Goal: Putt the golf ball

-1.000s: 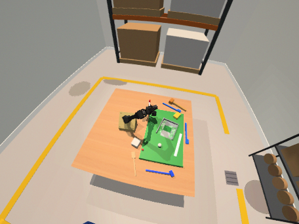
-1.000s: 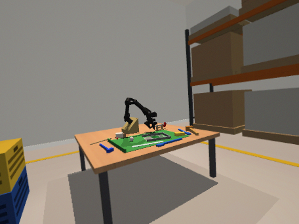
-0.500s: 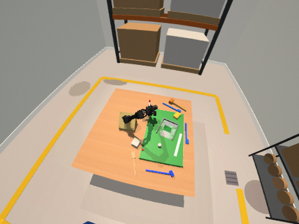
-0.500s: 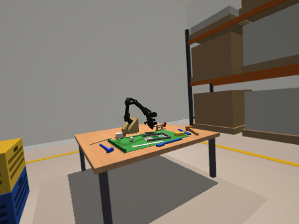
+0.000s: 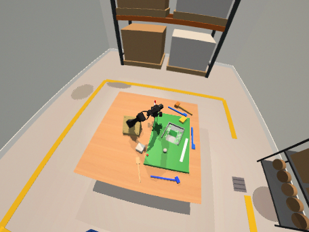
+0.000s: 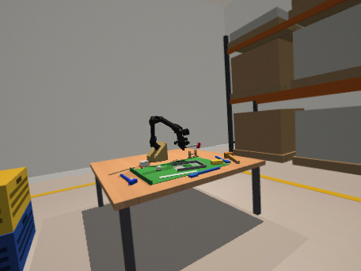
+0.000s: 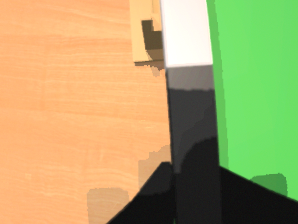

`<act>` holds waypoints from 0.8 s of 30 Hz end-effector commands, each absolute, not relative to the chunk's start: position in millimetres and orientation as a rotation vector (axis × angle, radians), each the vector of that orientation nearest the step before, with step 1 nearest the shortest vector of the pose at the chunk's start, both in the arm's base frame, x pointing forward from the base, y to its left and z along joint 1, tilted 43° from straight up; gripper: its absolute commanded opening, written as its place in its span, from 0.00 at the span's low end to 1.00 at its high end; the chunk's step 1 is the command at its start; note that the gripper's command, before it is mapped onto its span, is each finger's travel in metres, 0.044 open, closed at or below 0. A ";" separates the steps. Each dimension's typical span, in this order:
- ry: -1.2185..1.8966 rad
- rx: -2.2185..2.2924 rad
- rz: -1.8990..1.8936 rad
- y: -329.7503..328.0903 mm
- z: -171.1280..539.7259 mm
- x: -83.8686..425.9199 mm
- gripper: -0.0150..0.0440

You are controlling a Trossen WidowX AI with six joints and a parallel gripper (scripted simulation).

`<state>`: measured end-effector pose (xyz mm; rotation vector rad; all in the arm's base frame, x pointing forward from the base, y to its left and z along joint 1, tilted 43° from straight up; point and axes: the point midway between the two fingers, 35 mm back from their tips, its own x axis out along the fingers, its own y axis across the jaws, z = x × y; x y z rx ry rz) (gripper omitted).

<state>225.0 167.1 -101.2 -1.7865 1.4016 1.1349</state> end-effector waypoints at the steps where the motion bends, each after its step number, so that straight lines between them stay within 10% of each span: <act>1: 1.387 -1.773 1.136 187.3 -78.1 219.4 0.25; 24: 1.477 -1.375 0.558 114.1 13.0 271.0 0.25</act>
